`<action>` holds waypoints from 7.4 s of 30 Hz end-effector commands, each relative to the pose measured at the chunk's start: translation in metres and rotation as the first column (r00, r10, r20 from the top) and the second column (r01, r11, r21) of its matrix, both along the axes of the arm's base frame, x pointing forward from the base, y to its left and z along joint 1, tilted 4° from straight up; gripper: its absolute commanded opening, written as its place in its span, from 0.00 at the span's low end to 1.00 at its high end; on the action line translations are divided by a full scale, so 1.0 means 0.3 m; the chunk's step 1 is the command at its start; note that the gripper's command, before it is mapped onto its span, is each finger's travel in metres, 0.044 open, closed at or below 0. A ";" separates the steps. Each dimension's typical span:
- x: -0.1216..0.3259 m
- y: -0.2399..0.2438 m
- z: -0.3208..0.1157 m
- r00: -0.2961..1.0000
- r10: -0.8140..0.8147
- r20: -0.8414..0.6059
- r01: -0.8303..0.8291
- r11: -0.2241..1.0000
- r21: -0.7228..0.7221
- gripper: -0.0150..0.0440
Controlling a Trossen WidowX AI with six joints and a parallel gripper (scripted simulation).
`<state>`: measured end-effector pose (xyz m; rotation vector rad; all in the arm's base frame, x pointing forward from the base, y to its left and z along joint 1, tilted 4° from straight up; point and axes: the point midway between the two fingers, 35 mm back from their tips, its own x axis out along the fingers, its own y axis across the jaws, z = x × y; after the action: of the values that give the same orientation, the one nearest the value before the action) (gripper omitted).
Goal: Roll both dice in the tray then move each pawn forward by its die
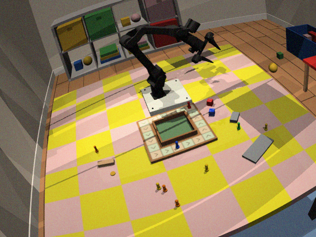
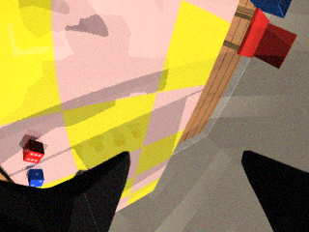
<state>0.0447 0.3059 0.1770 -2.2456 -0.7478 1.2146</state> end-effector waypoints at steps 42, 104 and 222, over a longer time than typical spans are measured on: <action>0.464 -0.344 -0.336 -0.483 0.729 -0.485 -0.259 -0.648 -0.716 0.72; 0.480 -0.365 -0.500 -0.337 0.820 -0.462 -0.415 -0.571 -0.708 0.39; 0.753 -1.119 -0.251 -0.124 0.267 -0.956 0.537 -0.792 -0.290 0.25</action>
<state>0.2710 -0.0303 0.0998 0.0487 0.7264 -0.0951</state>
